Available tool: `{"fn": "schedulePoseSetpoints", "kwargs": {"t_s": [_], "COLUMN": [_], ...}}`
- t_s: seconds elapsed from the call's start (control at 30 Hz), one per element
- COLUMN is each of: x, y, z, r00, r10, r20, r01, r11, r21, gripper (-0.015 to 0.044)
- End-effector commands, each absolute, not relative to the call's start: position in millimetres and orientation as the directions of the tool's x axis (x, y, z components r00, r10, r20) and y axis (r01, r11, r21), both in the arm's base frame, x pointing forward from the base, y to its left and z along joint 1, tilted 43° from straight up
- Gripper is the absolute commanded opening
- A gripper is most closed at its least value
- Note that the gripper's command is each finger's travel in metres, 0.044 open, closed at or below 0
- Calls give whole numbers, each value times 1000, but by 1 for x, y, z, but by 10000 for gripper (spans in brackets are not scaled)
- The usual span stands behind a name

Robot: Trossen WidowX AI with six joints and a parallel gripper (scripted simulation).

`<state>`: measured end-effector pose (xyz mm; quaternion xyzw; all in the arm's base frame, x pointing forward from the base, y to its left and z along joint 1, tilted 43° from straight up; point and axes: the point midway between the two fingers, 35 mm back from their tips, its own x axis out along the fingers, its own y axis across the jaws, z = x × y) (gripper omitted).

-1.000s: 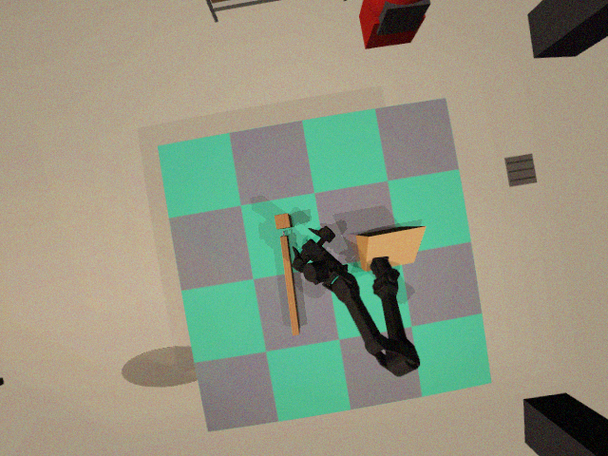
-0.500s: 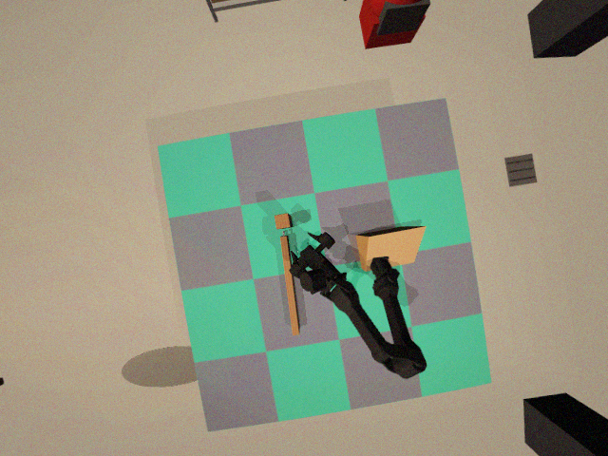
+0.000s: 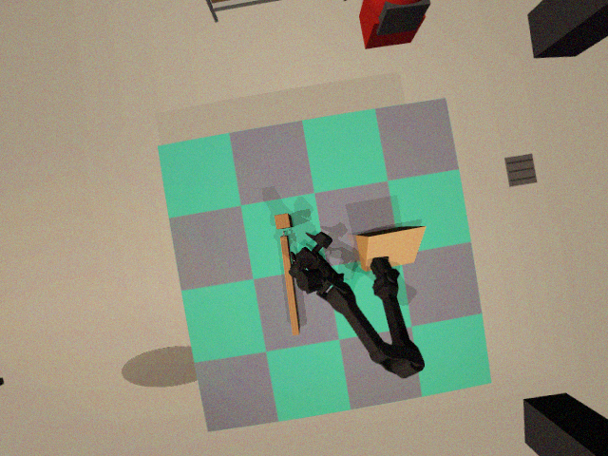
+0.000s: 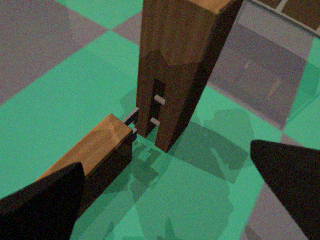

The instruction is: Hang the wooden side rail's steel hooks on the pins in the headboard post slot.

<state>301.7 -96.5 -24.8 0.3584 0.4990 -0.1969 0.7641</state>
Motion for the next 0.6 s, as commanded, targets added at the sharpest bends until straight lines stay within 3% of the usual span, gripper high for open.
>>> {"fn": "schedulePoseSetpoints", "kwargs": {"t_s": [0.0, 0.17, 0.33, 0.57], "x": [319, 335, 348, 358], "y": [-96, -94, -92, -89], "z": [-25, -24, -20, -14], "r00": [356, 256, 160, 83], "r10": [145, 259, 371, 465], "r20": [-923, -931, -915, -881], "r01": [404, -14, -434, -669], "r11": [867, 964, 859, 682], "r21": [291, 264, 272, 297], "gripper": [440, 440, 440, 440]}}
